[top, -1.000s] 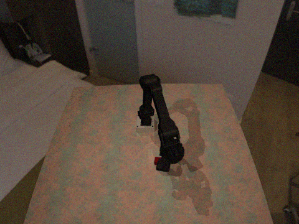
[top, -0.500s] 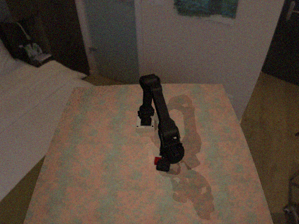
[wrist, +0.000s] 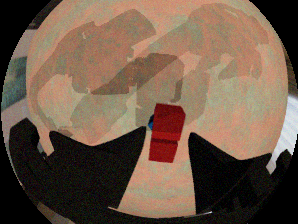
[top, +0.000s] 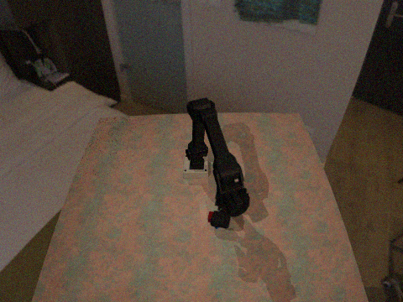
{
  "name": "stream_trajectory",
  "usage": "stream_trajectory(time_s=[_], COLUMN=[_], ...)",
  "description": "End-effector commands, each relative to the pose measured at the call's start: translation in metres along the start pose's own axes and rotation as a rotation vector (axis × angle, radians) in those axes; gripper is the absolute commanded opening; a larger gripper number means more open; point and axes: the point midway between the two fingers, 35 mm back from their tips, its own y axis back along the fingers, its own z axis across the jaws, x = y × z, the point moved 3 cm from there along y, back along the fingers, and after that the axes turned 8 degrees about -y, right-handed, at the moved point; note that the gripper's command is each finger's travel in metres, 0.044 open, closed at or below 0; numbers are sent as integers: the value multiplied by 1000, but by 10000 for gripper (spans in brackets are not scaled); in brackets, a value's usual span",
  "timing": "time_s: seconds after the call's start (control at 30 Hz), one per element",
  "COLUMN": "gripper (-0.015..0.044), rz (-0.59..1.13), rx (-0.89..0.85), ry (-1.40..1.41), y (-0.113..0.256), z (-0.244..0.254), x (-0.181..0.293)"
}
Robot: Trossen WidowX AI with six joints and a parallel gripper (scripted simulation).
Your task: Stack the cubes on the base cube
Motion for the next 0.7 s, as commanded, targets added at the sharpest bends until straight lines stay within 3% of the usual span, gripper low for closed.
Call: stream_trajectory(time_s=[0.0, 0.57, 0.67], gripper=[205, 205, 284], rz=[0, 0, -2], rx=[0, 1, 2], ry=[0, 0, -1], y=[8, 35, 38], z=[0, 0, 0], x=[0, 0, 0])
